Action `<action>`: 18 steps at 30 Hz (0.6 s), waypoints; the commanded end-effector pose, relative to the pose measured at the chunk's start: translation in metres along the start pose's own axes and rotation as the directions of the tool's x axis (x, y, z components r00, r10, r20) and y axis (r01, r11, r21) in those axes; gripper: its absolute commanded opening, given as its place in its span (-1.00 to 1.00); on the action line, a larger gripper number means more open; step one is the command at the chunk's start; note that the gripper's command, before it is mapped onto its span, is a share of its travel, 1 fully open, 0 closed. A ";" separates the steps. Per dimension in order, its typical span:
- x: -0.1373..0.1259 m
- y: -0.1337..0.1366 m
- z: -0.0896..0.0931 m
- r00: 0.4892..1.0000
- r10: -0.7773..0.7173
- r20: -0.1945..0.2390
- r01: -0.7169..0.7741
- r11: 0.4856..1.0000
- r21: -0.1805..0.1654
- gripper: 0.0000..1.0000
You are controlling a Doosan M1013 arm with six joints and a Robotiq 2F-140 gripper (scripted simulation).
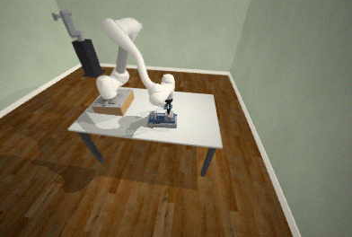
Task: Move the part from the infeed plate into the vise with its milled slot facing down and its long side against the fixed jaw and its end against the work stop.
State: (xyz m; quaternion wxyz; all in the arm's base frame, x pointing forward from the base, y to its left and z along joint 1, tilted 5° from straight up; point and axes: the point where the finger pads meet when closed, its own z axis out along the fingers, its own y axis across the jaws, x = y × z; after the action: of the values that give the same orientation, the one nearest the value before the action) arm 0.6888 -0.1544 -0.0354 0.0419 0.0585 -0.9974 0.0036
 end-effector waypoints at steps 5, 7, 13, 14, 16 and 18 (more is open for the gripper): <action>0.000 -0.004 0.001 1.000 -0.004 -0.001 0.004 1.000 -0.001 -1.00; 0.000 -0.004 0.001 1.000 -0.004 -0.001 0.004 1.000 -0.001 -1.00; 0.000 -0.004 0.000 1.000 -0.004 -0.001 0.004 1.000 -0.001 -1.00; 0.000 -0.004 0.000 1.000 -0.004 -0.001 0.004 1.000 -0.001 -1.00; 0.000 -0.004 -0.002 1.000 -0.004 -0.001 0.004 1.000 -0.001 -1.00; 0.000 -0.004 -0.004 1.000 -0.004 -0.001 0.004 1.000 -0.001 -1.00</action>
State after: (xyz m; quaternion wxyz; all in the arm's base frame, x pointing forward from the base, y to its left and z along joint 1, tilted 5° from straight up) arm 0.6895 -0.1563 -0.0342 0.0420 0.0573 -0.9975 0.0035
